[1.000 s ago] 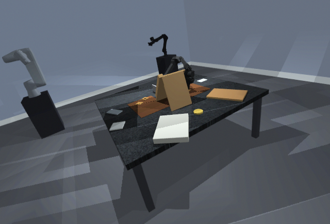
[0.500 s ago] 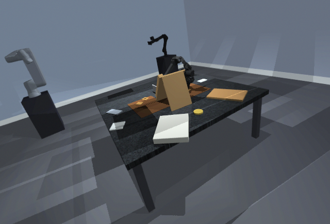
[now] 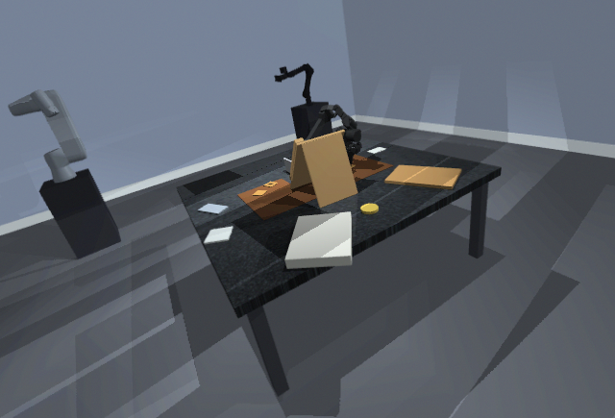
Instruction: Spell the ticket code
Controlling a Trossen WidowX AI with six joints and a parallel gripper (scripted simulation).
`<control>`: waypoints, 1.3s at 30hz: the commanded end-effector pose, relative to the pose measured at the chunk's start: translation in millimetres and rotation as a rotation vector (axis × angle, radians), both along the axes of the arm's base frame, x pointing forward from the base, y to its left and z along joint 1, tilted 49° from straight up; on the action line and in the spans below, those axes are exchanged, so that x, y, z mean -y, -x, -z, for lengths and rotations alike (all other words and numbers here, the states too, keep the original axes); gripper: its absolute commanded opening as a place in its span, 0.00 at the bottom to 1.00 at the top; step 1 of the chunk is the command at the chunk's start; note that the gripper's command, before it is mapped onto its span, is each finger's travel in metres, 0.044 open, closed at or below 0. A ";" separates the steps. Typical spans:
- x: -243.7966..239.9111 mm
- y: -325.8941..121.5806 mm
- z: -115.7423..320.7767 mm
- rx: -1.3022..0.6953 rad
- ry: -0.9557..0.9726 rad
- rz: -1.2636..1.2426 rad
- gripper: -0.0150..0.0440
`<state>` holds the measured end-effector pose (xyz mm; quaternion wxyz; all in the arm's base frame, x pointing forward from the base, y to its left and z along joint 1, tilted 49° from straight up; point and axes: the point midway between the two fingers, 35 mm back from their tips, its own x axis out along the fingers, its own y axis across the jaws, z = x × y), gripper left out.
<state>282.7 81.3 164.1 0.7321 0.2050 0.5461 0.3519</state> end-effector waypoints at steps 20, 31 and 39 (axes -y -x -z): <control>11.7 3.2 -7.9 0.005 0.001 -0.003 0.25; 29.1 -5.6 -9.6 0.042 0.026 0.123 0.25; 51.8 -19.6 -16.1 0.084 0.035 0.323 0.25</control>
